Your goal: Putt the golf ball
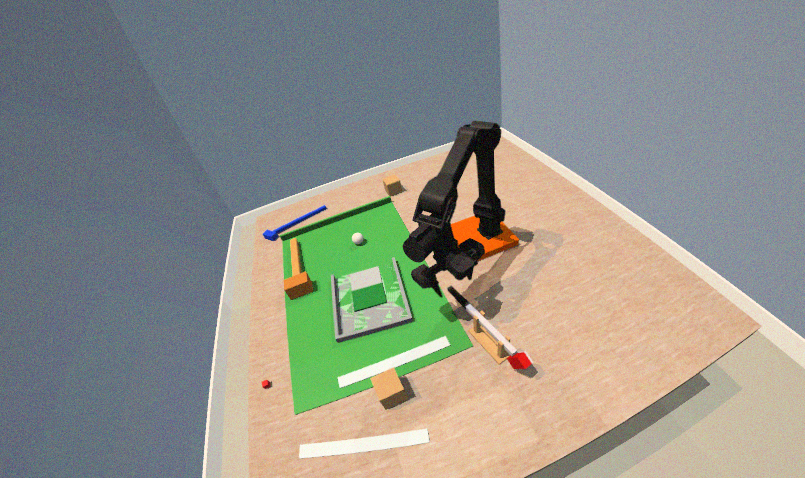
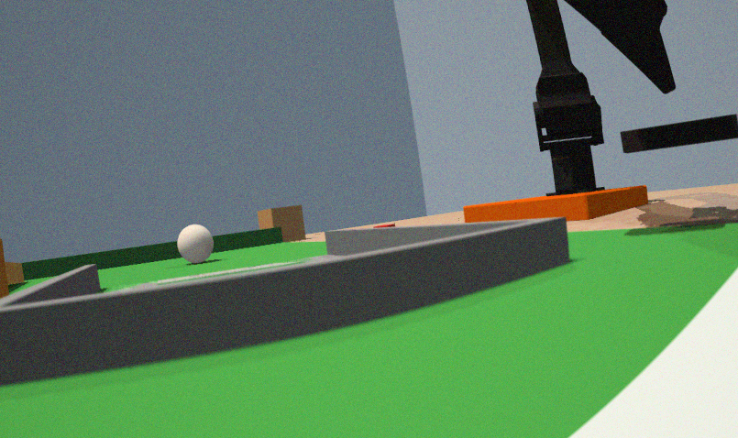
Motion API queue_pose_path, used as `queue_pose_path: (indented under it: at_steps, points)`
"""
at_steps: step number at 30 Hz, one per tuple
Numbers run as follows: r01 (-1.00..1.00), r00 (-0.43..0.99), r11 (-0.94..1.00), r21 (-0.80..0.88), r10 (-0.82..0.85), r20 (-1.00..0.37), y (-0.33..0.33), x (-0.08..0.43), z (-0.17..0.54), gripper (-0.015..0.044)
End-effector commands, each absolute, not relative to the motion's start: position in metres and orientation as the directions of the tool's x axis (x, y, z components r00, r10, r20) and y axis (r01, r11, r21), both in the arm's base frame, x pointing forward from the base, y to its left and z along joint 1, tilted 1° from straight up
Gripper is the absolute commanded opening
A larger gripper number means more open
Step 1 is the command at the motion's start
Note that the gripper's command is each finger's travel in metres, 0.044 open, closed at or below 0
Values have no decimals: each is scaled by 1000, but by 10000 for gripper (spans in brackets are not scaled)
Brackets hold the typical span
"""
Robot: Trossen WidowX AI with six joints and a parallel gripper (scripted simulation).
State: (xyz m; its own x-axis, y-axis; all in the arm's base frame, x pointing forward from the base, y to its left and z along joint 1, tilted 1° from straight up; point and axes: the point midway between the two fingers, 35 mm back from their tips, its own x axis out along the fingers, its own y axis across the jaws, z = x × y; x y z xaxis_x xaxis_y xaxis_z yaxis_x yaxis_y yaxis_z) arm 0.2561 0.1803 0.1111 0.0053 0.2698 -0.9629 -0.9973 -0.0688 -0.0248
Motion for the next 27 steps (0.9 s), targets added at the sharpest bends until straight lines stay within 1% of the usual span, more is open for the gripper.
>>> queue_pose_path:
  at_steps: [1,17,27]
  points:
    - [-996,-8,-93,-18,273,-962,184,254,110,440]
    - [-996,-8,-93,-18,273,-962,184,254,66,440]
    - [-996,-8,-93,-18,273,-962,184,254,58,440]
